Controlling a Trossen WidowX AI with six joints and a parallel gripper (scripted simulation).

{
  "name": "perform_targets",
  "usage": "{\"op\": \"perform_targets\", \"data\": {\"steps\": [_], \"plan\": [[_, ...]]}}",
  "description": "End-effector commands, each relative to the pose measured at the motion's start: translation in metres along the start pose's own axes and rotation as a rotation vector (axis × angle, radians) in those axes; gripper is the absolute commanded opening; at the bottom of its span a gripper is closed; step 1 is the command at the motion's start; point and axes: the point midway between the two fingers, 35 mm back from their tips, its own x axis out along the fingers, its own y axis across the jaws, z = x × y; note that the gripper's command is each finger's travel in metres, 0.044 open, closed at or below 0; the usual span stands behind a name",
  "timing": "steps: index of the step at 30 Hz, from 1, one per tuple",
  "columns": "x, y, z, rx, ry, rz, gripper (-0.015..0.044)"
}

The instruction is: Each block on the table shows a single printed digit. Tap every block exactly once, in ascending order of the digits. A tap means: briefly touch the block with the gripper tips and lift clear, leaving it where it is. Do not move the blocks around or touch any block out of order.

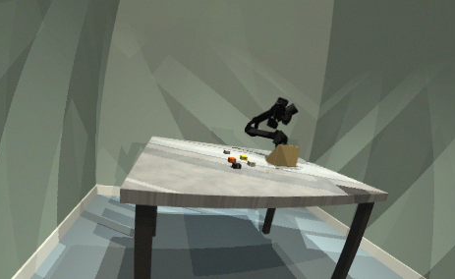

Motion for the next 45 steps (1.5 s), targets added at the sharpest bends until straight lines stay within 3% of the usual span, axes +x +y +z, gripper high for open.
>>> {"op": "perform_targets", "data": {"steps": [1, 13, 26, 39, 45], "plan": [[0.000, 0.000, -0.001, 0.008, 0.003, 0.007, 0.0400], [0.028, 0.010, -0.044, 0.584, 0.312, 0.452, 0.0400], [0.072, 0.058, -0.101, 1.252, 0.868, 0.838, 0.0400], [0.088, 0.174, -0.163, 1.795, 1.657, 1.055, 0.0400], [0.087, 0.181, -0.165, 1.818, 1.705, 1.061, 0.0400]]}}
